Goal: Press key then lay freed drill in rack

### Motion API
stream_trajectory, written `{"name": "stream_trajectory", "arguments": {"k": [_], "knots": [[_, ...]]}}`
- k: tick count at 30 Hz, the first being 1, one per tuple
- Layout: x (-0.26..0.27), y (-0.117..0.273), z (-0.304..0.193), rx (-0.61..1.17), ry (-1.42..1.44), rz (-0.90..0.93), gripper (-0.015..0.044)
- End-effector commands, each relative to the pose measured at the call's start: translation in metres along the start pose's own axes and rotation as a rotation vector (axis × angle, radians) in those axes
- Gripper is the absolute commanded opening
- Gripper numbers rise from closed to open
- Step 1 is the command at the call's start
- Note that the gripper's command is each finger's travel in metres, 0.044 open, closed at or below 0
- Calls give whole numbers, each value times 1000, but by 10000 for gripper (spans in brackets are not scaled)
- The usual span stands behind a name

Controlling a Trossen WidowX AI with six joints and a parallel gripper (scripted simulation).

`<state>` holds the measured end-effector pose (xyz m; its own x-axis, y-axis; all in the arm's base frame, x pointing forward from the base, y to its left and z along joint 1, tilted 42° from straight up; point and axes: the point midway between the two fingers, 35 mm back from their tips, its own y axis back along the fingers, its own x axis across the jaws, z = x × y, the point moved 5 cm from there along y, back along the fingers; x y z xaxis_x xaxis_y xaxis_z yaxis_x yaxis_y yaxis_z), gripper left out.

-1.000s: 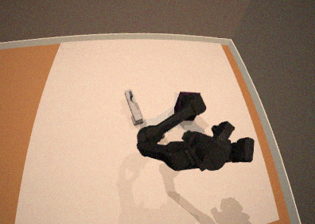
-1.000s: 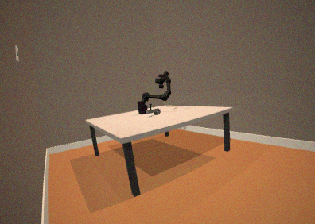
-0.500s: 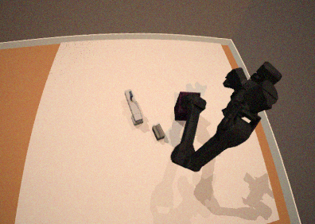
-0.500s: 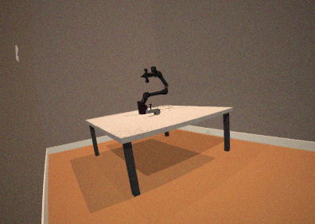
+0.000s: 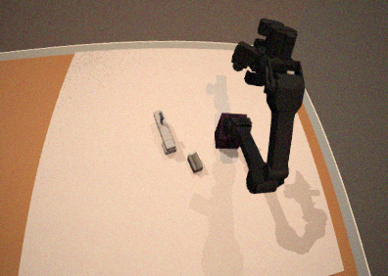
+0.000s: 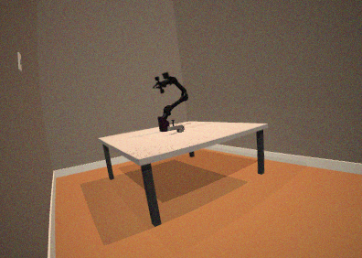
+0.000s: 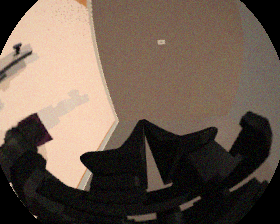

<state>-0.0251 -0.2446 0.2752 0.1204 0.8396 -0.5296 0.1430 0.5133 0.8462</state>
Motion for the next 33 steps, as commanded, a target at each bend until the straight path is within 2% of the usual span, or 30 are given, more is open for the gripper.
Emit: {"name": "stream_trajectory", "arguments": {"k": [1,7,13,18,23,33], "knots": [[6,-28,49,-145,64,137,0],[40,-59,132,-324,192,382,0],[100,-75,206,-424,298,677,0],[168,-80,255,-426,363,954,0],[243,-78,283,-345,411,1213,0],[252,-79,284,-334,422,1234,0]]}}
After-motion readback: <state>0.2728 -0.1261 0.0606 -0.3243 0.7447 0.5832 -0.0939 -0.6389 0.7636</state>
